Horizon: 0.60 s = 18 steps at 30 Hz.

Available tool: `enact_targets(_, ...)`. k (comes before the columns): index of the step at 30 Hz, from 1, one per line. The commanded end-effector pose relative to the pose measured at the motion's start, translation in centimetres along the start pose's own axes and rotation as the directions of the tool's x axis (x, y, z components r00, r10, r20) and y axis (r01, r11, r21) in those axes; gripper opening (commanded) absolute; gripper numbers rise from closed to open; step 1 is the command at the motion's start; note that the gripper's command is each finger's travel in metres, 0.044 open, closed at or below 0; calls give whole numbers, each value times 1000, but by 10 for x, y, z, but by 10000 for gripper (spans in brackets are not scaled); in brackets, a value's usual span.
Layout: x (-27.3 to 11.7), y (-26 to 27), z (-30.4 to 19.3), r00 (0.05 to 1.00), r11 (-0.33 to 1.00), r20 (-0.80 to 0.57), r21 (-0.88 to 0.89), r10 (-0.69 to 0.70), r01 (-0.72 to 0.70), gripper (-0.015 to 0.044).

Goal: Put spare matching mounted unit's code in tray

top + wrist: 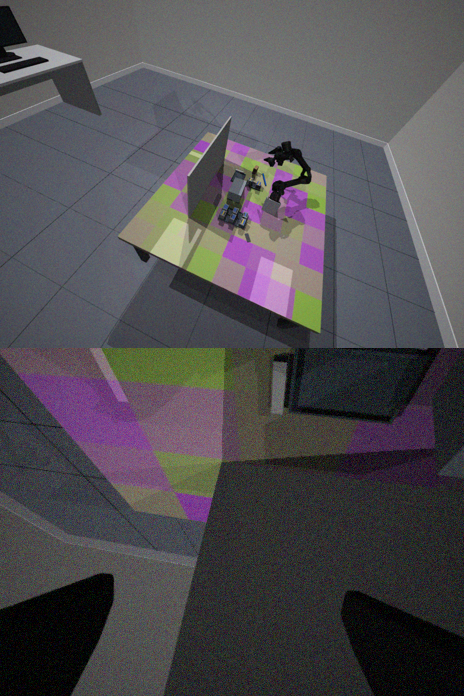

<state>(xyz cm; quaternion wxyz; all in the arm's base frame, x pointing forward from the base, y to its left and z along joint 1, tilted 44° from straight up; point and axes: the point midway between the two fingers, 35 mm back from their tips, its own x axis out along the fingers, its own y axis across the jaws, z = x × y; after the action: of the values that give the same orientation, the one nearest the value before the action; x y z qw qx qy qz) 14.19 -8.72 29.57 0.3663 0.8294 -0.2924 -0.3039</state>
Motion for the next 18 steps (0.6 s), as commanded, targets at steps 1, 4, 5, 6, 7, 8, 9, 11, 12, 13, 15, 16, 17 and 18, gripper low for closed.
enact_targets(1, 0, 0, 0, 1000, 1000, 0, 0, 0, 0, 426)
enact_targets(4, 0, 0, 0, 1000, 1000, 0, 0, 0, 0, 440)
enact_targets(5, 0, 0, 0, 1000, 1000, 0, 0, 0, 0, 440)
enact_targets(6, 0, 0, 0, 1000, 1000, 0, 0, 0, 0, 440)
enact_targets(7, 0, 0, -1, 1000, 1000, 2, -16, -2, 2, 440)
enact_targets(8, 1, -2, -5, 1000, 998, 10, -63, -9, 10, 440)
enact_targets(9, 3, -4, -11, 1000, 990, 22, -141, -21, 24, 440)
enact_targets(11, 7, -11, -25, 997, 944, 55, -323, -48, 64, 440)
enact_targets(12, 9, -15, -32, 995, 909, 73, -409, -62, 86, 440)
enact_targets(13, 12, -19, -38, 993, 865, 91, -490, -75, 110, 440)
enact_targets(15, 18, -28, -51, 987, 754, 130, -637, -100, 160, 440)
enact_targets(16, 22, -34, -58, 982, 688, 150, -702, -111, 185, 440)
enact_targets(17, 25, -39, -64, 978, 616, 171, -759, -123, 211, 440)
enact_targets(18, 29, -45, -69, 972, 539, 193, -809, -134, 235, 440)
